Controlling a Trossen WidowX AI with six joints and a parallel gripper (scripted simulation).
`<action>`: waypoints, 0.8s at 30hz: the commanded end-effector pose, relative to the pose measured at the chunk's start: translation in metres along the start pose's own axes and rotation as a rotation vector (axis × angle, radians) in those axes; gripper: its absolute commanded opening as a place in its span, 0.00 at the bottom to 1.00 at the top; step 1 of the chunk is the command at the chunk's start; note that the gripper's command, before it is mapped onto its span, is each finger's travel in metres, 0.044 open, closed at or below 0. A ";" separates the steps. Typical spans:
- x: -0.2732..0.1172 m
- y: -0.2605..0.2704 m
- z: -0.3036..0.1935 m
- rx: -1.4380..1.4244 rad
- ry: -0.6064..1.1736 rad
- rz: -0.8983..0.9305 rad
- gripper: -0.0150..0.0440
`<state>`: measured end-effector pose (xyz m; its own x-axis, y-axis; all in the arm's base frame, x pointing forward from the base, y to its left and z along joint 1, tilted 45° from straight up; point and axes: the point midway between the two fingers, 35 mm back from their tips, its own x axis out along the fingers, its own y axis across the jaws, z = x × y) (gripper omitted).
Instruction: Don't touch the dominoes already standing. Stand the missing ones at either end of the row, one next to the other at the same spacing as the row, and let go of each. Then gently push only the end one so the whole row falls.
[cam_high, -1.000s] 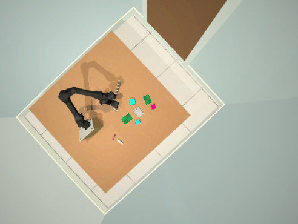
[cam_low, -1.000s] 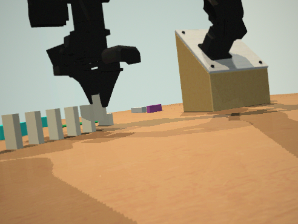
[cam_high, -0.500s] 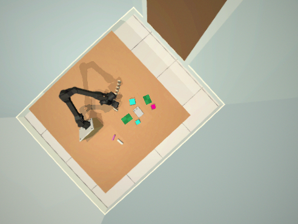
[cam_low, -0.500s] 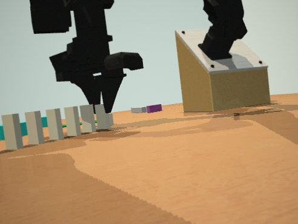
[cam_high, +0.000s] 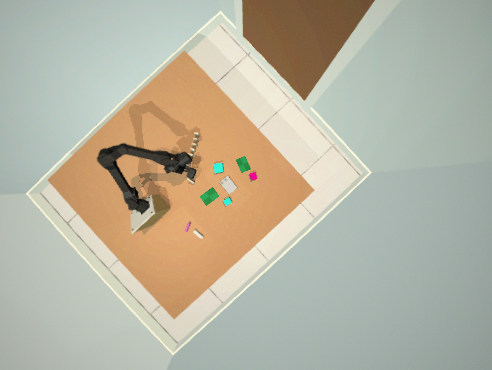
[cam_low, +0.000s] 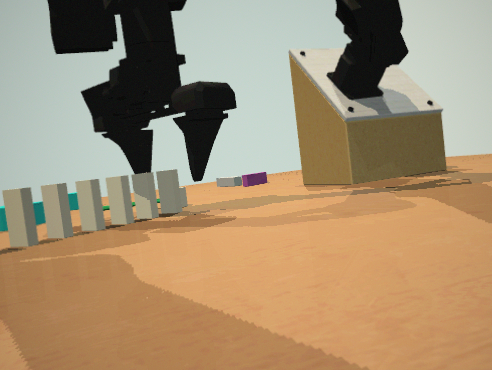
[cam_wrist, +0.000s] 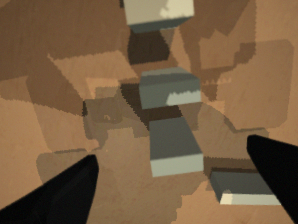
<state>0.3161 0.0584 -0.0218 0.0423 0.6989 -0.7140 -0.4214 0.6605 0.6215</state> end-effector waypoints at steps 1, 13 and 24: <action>-0.033 -0.006 0.005 -0.006 -0.007 -0.014 1.00; -0.126 -0.001 -0.001 -0.010 -0.005 -0.011 1.00; -0.087 -0.046 -0.028 0.939 -0.011 -0.007 1.00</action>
<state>0.3110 -0.0380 0.0288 0.0612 0.6939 -0.7174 0.1496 0.7043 0.6940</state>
